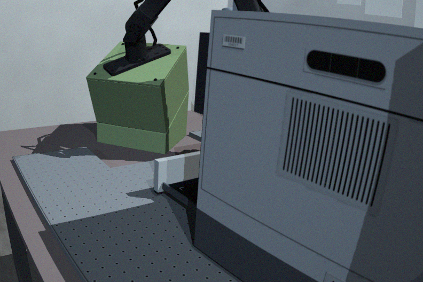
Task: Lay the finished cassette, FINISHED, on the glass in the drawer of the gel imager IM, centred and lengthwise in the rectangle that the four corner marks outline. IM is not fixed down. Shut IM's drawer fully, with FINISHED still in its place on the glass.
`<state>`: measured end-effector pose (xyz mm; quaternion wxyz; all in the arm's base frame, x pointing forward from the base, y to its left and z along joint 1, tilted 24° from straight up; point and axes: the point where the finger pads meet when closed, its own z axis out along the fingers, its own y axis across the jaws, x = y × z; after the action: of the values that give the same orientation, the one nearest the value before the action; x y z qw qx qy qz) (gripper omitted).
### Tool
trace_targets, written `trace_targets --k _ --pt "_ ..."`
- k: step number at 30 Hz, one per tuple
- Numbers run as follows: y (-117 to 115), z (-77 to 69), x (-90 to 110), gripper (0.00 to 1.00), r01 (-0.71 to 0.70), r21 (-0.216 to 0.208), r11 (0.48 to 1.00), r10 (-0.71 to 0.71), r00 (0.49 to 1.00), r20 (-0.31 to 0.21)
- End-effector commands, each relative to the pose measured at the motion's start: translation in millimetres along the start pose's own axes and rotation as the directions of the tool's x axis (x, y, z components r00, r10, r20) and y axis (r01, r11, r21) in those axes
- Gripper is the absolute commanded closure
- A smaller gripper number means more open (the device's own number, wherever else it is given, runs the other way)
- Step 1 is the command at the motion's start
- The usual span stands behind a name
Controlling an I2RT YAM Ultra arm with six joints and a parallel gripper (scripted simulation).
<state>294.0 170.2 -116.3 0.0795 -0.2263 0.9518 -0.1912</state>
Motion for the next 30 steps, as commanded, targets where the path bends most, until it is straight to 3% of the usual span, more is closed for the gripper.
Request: trace_targets --k 1,7,13,15,22,30 --pt "-15.5 -6.3 -0.8 1.0 0.114 0.004 0.993 -0.114 0.993 0.025" --pt "-44.0 -5.7 1.9 1.0 0.31 0.003 0.951 -0.31 0.951 0.024" --pt "-72.8 -5.1 4.3 1.0 0.492 0.003 0.87 -0.492 0.87 0.025" --pt "-72.8 -5.1 4.3 1.0 0.492 0.003 0.87 -0.492 0.87 0.025" --pt "-107.6 -4.5 6.8 1.0 0.68 0.011 0.733 -0.68 0.733 0.023" --pt "-147.5 -3.9 9.7 1.0 0.849 0.018 0.528 -0.849 0.527 0.018"
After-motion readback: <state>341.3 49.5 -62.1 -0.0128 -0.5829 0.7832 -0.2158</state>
